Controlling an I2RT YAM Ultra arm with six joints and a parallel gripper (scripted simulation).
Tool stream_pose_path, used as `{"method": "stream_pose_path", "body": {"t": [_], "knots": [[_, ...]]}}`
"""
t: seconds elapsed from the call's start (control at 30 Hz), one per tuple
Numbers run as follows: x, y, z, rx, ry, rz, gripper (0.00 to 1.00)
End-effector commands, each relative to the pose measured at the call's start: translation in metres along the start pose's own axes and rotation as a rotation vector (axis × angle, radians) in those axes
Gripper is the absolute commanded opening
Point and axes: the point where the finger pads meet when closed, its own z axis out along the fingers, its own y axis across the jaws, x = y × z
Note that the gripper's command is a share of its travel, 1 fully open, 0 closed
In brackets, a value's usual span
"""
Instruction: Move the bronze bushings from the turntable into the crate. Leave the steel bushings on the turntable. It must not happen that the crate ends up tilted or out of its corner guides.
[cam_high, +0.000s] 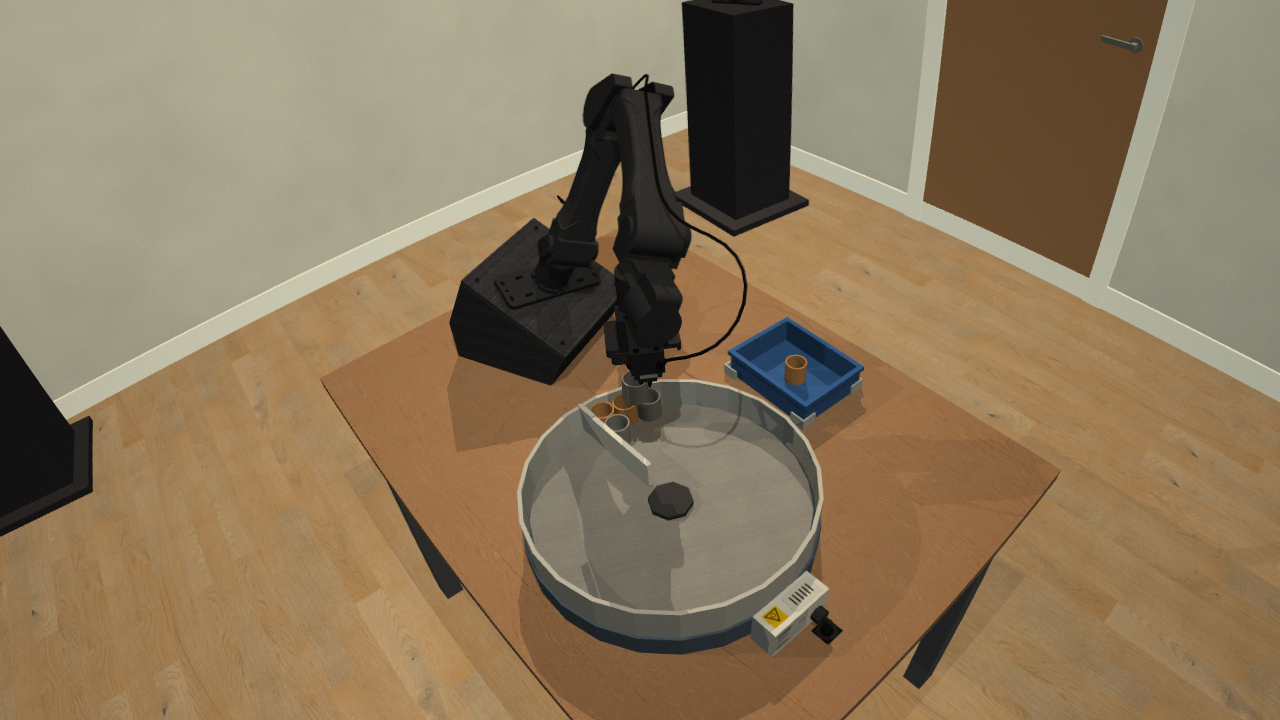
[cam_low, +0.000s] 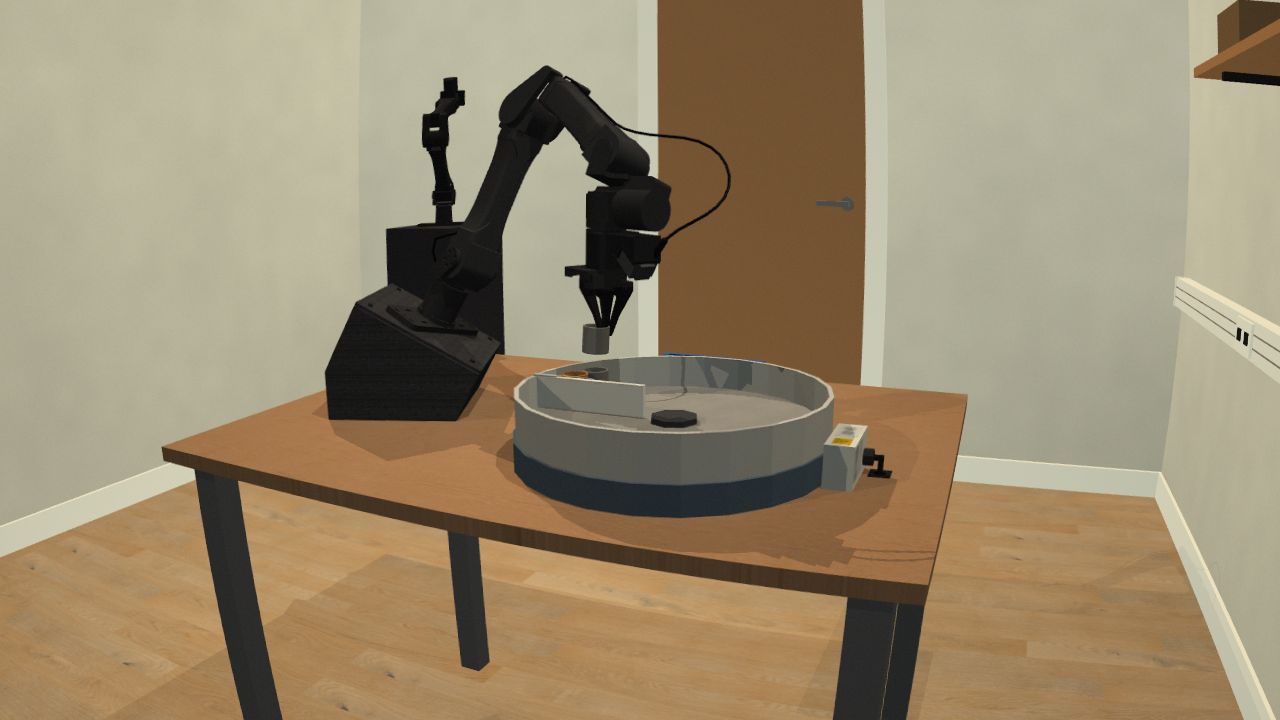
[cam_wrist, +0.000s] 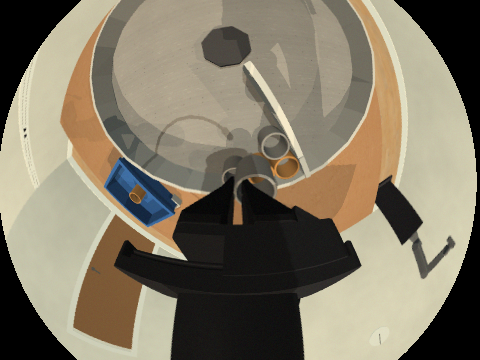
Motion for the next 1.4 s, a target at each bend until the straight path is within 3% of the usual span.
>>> {"method": "stream_pose_path", "body": {"t": [0.0,1.1,1.37], "knots": [[-0.0093,0.0058,-0.0201,-0.016,-0.053,-0.017,0.00],[-0.0105,0.0057,-0.0202,-0.015,-0.055,-0.017,0.00],[-0.0183,0.0031,-0.0106,-0.008,-0.025,-0.004,0.00]]}}
